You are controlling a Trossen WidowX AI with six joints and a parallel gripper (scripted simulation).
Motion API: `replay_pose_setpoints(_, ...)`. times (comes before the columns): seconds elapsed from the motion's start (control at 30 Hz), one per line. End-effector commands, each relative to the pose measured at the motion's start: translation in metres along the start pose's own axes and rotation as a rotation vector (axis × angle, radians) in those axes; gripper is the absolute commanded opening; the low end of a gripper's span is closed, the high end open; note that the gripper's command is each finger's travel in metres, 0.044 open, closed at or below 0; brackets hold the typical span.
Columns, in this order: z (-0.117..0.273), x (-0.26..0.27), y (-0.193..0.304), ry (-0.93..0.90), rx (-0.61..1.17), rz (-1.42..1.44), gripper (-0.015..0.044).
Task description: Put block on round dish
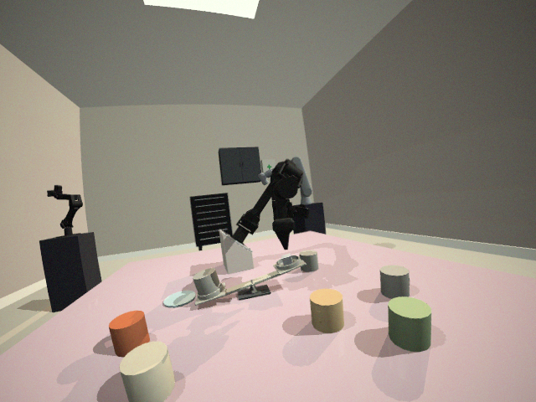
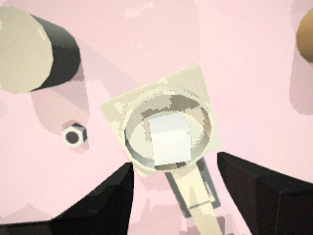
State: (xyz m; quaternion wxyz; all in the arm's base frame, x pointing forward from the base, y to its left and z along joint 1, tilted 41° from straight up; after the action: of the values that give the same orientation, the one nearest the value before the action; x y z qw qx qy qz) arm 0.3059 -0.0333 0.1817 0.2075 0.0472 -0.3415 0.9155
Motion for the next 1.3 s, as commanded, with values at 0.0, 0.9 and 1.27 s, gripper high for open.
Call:
replay_pose_setpoints(0.0, -0.011, -0.001, 0.001, -0.006, -0.005, -0.001, 0.026)
replay_pose_setpoints(0.9, -0.048, -0.001, 0.001, -0.006, -0.006, 0.0, 0.026)
replay_pose_setpoints(1.27, -0.049, -0.001, 0.001, -0.006, -0.006, 0.0, 0.0095)
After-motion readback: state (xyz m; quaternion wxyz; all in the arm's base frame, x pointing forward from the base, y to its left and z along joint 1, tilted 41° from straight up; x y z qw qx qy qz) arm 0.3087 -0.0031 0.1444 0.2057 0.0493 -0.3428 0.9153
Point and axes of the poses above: the point midway between the two fingers, 35 mm back from their tips, its own z axis back along the fingers, its own x axis across the jaws, y = z × x, the point moved 10 cm from there along z, back along the fingers, and after that the axes turned 2 degrees about z, right-handed, at the moved point
